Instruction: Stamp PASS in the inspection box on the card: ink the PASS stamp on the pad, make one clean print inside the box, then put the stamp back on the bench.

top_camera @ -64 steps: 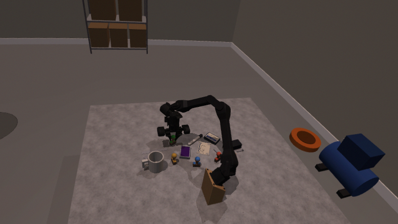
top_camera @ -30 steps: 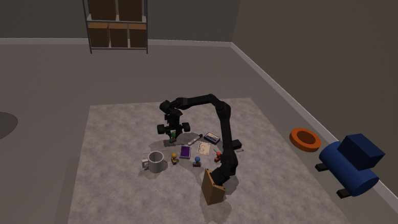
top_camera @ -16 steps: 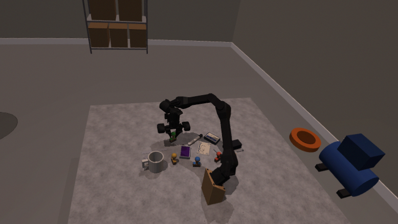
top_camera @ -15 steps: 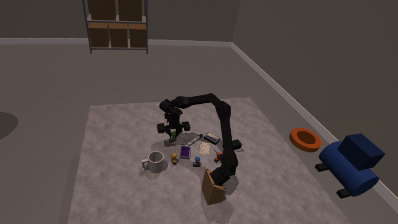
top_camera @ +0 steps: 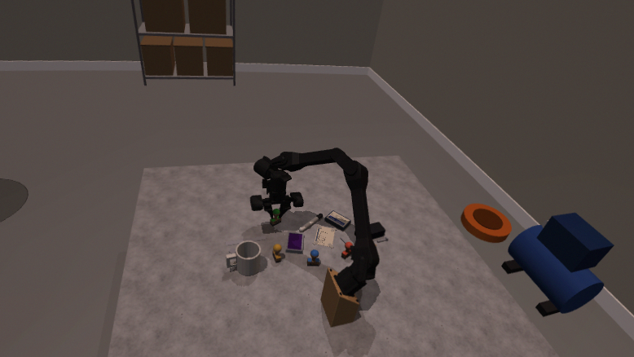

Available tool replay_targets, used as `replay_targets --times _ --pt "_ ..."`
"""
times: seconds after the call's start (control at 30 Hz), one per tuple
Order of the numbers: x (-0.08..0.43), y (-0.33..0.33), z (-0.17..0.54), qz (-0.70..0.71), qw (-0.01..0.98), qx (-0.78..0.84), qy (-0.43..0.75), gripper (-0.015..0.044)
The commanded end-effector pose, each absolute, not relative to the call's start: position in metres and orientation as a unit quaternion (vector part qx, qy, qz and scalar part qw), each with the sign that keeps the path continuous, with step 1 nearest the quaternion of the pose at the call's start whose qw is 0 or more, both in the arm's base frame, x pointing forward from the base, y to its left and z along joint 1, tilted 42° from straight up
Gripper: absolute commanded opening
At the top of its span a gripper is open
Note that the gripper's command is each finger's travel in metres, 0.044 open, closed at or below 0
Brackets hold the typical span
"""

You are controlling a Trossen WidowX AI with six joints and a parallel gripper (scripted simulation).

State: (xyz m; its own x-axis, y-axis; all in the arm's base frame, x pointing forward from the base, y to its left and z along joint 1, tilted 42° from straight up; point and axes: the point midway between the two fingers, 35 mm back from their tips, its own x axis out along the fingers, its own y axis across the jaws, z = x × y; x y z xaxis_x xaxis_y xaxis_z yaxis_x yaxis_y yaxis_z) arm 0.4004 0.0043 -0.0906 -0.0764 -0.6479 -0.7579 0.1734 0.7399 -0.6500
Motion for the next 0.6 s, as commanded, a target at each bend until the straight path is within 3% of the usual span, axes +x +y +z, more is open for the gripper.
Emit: replay_targets --times 0.0,0.57 --pt "0.4015 0.0061 -0.0885 -0.314 0.657 -0.175 0.662 0.0" --pt "0.4019 0.0116 -0.0822 -0.314 0.657 -0.175 0.663 0.0"
